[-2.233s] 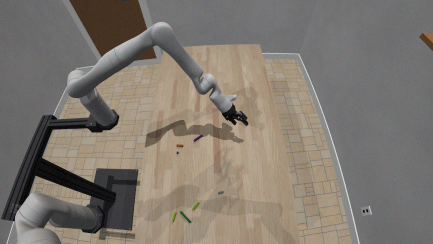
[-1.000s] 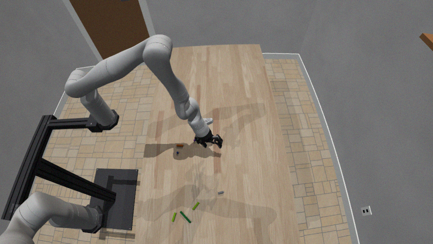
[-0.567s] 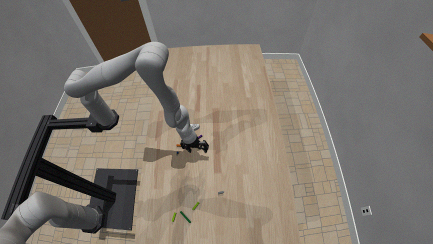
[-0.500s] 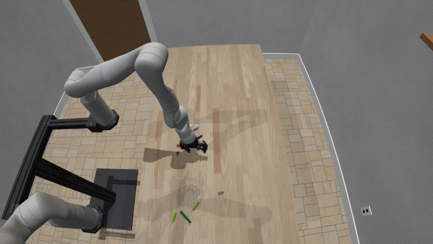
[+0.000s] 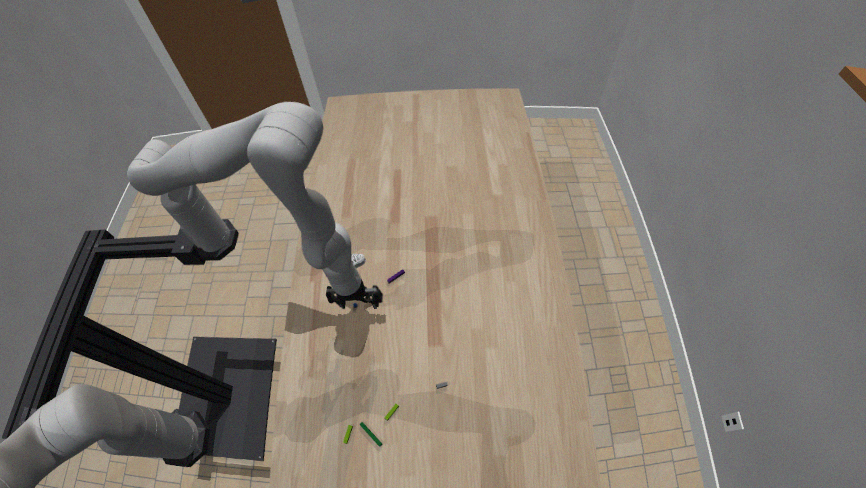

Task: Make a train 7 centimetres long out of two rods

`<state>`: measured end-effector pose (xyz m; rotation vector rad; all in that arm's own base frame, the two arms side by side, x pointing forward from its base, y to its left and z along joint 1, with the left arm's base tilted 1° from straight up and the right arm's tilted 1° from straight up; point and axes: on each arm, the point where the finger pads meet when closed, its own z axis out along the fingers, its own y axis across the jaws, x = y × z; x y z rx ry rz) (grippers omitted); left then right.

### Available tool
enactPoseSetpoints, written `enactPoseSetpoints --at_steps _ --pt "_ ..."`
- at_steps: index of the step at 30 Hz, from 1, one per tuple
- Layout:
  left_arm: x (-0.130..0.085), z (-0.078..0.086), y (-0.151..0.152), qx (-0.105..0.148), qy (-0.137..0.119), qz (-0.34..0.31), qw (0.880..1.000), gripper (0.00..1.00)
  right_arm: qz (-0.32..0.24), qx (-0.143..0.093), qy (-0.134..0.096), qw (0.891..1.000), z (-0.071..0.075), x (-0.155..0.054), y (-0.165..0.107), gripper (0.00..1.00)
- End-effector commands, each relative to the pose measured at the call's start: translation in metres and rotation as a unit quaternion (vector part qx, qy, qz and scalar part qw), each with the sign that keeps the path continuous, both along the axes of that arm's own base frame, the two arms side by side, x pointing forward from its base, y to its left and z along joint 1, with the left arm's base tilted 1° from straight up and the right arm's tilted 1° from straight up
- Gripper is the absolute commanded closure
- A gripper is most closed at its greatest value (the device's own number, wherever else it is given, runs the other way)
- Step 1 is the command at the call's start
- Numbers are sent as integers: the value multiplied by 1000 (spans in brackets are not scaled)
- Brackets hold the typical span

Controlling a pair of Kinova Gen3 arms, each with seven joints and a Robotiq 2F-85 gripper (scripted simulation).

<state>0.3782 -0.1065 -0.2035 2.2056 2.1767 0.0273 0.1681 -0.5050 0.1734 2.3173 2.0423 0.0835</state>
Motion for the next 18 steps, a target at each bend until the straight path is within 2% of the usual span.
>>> enactPoseSetpoints --at_steps 1,2,7,16,18 --pt "-5 1 0 3 3 3 1000 2 2 -2 0 1000 2 -6 0 2" --pt "-10 2 0 5 7 6 1000 2 7 -3 3 1000 5 -19 2 2" --pt "-23 3 0 12 17 14 1000 2 18 -4 9 1000 10 -48 9 2" --pt "-24 3 0 13 18 15 1000 2 41 -6 22 999 21 -107 27 2" --pt "-24 3 0 13 18 15 1000 2 41 -6 22 999 21 -107 27 2"
